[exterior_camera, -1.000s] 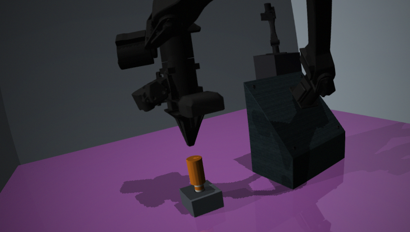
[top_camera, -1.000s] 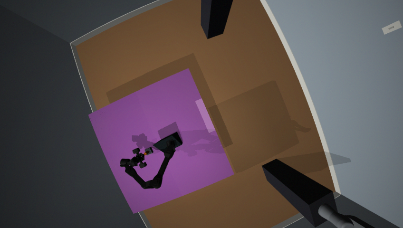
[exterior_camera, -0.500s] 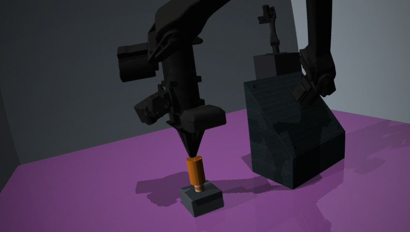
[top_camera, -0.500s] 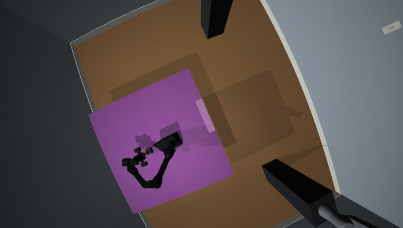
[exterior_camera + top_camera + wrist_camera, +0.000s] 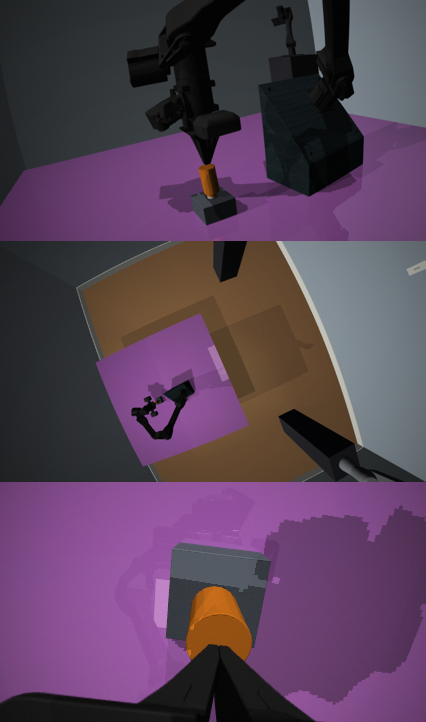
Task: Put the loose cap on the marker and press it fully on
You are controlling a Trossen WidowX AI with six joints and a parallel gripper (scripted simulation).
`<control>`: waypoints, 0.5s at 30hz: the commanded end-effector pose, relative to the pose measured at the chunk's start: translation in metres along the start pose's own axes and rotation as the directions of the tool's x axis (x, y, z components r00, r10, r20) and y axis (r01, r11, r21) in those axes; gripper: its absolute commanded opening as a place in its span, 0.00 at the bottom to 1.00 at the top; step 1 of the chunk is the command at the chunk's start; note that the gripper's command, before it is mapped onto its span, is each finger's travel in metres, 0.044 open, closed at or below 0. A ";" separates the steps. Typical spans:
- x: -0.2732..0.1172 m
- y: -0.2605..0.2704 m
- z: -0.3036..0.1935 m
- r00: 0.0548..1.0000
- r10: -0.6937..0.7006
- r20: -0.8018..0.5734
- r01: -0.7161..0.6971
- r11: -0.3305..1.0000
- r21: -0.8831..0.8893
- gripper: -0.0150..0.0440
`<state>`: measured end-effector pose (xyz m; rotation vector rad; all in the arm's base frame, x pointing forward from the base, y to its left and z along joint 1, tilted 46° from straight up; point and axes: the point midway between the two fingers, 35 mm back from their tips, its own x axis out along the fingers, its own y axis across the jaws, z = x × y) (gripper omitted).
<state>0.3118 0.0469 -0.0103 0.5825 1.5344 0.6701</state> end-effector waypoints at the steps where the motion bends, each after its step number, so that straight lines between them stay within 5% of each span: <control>1: -0.039 -0.003 0.006 1.000 -0.010 0.017 0.010 1.000 -0.006 0.25; 4: -0.082 -0.002 0.002 1.000 -0.008 0.015 0.008 1.000 -0.005 0.25; 9: -0.085 -0.002 0.001 1.000 -0.008 0.015 0.008 1.000 -0.005 0.25; 15: -0.085 -0.002 0.001 1.000 -0.008 0.015 0.008 1.000 -0.005 0.52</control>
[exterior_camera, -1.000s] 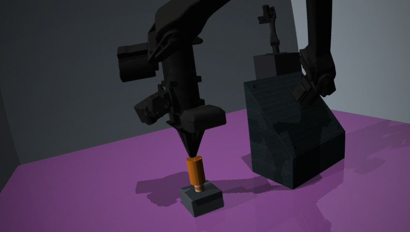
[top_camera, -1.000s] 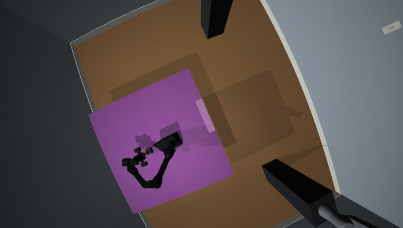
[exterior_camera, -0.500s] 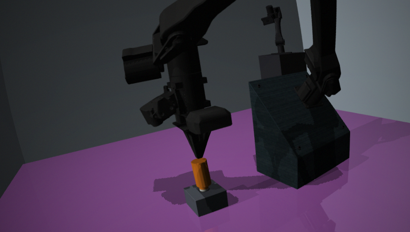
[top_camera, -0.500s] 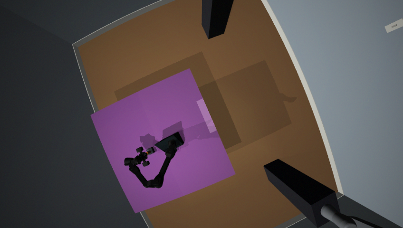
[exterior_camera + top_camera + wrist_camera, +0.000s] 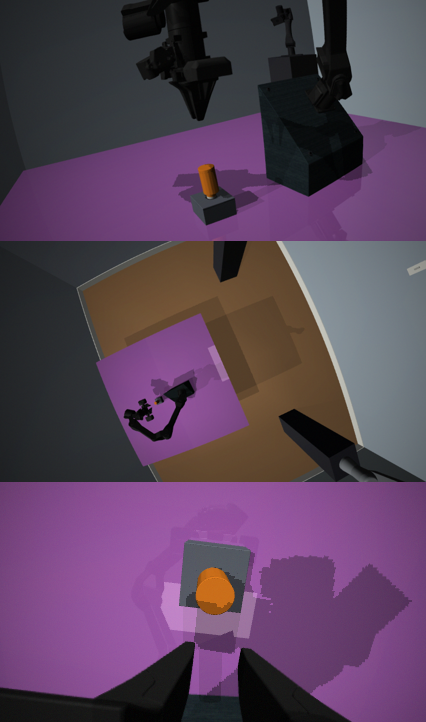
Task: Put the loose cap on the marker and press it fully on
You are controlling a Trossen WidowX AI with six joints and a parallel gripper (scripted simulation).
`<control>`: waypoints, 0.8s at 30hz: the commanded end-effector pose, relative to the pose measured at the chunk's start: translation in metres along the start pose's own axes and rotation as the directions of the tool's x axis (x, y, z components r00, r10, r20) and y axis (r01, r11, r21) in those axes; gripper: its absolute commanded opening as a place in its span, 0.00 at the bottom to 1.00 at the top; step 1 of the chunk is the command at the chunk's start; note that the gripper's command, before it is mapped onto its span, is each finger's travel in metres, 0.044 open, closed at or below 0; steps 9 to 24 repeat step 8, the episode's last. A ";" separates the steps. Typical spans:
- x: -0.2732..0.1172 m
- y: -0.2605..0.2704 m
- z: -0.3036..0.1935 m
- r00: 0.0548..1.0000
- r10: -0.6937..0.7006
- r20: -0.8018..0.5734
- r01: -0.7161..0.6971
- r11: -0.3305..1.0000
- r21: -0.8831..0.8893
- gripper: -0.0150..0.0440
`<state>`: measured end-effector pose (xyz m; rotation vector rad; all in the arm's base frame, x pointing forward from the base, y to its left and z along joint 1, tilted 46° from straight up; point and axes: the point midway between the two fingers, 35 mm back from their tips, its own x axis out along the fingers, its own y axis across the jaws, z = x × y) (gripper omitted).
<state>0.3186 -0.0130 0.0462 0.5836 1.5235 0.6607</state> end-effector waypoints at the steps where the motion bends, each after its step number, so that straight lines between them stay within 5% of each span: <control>1: -0.002 0.000 0.001 1.000 -0.004 0.001 0.004 1.000 -0.006 0.57; 8: -0.002 0.000 0.001 1.000 -0.004 0.001 0.004 1.000 -0.006 0.88; 24: -0.002 0.000 0.001 1.000 -0.004 0.001 0.004 1.000 -0.006 0.88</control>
